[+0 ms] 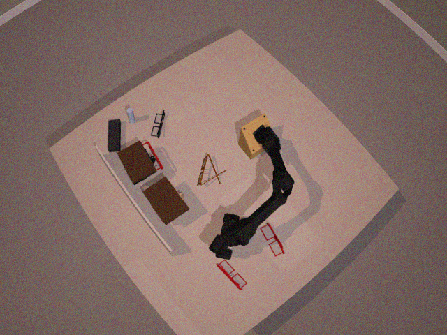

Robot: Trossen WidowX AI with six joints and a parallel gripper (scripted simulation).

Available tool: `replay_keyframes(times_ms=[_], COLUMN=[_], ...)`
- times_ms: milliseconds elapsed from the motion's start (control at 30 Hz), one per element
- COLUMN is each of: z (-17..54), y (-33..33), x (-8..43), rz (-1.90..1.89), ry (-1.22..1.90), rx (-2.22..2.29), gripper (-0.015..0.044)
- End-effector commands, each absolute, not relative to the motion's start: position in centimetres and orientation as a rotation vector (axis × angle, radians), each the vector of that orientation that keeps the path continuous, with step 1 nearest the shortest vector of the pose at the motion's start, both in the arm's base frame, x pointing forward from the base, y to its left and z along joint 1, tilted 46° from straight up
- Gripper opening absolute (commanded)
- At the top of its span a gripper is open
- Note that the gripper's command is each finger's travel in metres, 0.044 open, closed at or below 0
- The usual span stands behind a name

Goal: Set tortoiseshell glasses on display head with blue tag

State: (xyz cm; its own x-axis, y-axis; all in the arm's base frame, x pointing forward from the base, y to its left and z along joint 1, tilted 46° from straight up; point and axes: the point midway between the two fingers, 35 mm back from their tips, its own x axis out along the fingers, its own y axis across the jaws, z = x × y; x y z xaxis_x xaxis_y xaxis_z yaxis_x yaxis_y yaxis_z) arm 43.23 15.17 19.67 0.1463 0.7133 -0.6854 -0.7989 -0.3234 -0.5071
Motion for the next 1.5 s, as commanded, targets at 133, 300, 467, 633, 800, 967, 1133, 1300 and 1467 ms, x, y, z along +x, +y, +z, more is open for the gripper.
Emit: replay_keyframes(times_ms=[133, 300, 467, 633, 800, 967, 1133, 1300, 1467], z=[19.8, 20.7, 21.2, 21.2, 21.2, 21.2, 21.2, 22.0, 27.6], y=[15.0, 11.3, 9.4, 9.4, 9.4, 9.4, 9.4, 9.6, 10.8], x=[43.5, 40.6, 38.9, 39.6, 39.6, 39.6, 39.6, 38.8, 32.7], rz=[1.522, 1.524, 1.524, 1.511, 1.511, 1.511, 1.511, 1.512, 1.524], ry=[0.110, 0.115, 0.115, 0.123, 0.123, 0.123, 0.123, 0.122, 0.117], rx=[-1.136, -1.138, -1.136, -1.139, -1.139, -1.139, -1.139, -1.139, -1.134], gripper=[0.0000, 0.0000, 0.0000, 0.0053, 0.0184, 0.0200, 0.0200, 0.0147, 0.0016])
